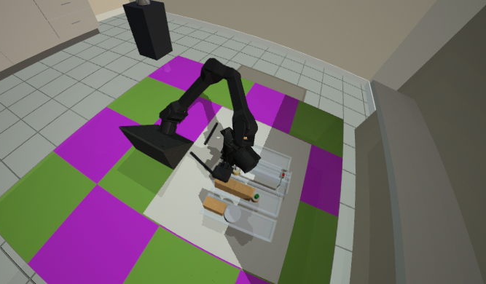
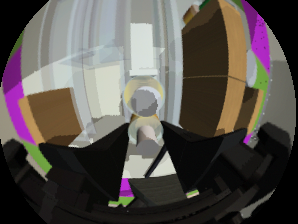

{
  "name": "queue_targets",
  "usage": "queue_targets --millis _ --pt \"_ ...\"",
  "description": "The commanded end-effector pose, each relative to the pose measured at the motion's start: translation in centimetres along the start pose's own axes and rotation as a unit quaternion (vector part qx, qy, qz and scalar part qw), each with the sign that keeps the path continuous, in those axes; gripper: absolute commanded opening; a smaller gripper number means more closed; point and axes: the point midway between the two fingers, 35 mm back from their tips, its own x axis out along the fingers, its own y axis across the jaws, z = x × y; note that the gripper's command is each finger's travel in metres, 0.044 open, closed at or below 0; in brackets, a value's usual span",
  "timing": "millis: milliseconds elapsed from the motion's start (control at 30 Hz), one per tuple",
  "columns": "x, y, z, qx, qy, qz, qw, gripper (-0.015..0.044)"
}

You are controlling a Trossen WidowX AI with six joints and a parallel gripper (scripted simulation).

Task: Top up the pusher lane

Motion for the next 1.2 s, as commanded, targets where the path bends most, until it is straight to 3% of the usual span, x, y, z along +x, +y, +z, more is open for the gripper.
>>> queue_targets --millis 0,1133,1167 --pt "0.05 0.13 0.07 -0.004 -0.004 0.003 1.000 0.0000" --pt "0.02 -0.01 -0.47 -0.004 -0.004 0.003 1.000 0.0000" --pt "0.02 0.00 -0.38 -0.004 -0.004 0.003 1.000 0.0026"
